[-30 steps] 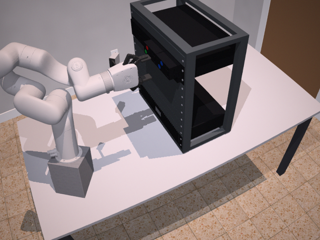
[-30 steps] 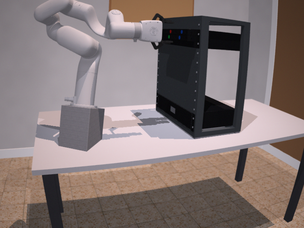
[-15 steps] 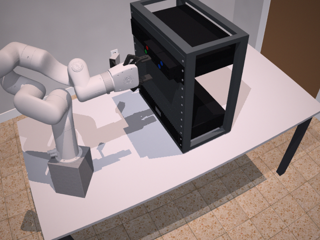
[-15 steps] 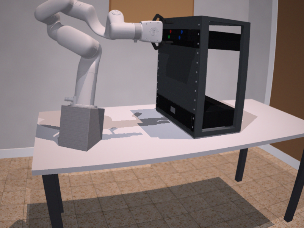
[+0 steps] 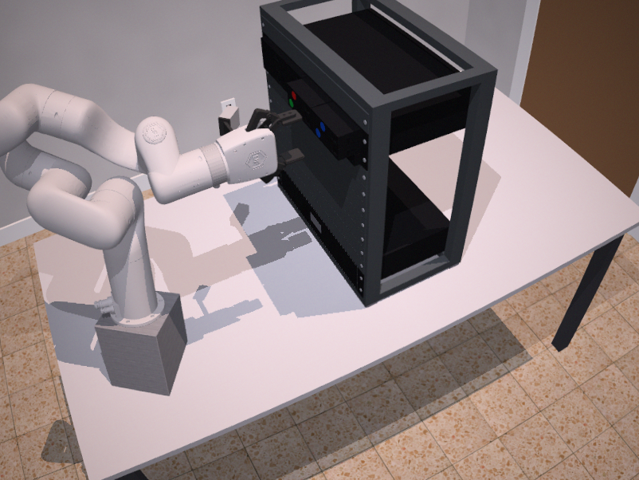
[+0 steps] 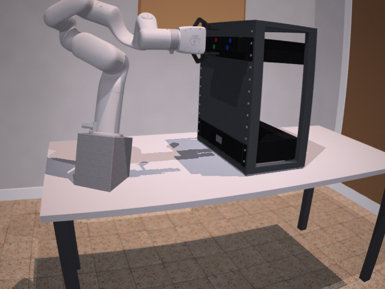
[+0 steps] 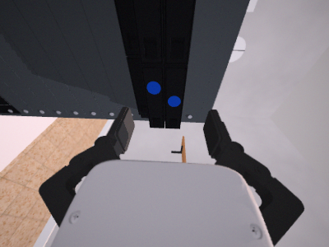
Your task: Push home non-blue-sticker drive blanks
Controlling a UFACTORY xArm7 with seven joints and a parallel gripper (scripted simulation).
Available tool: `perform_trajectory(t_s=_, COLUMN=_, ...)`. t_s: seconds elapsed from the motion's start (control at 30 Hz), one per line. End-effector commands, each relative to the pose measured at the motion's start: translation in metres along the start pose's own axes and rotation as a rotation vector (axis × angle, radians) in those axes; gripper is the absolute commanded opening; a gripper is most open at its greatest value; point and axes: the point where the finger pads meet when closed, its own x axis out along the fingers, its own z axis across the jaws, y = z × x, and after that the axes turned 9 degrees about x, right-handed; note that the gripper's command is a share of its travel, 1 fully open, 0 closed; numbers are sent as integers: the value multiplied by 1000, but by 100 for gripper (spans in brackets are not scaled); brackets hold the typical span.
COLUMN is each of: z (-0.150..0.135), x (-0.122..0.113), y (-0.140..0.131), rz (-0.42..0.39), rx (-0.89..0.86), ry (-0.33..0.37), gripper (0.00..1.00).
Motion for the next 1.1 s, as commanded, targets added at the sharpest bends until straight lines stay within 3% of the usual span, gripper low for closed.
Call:
perform_trajectory(t_s=0.0, z=2, x=0, y=0, rz=1, rx=-1, ry=-2, gripper=100)
perform_trajectory(t_s=0.77, z=1, x=0, y=2, rz=1, rx=-1, ry=-2, gripper=100)
perform_trajectory(t_s=1.07, z=-5, x=-1, y=26, rz=1, rx=-1, ry=-2, gripper=100)
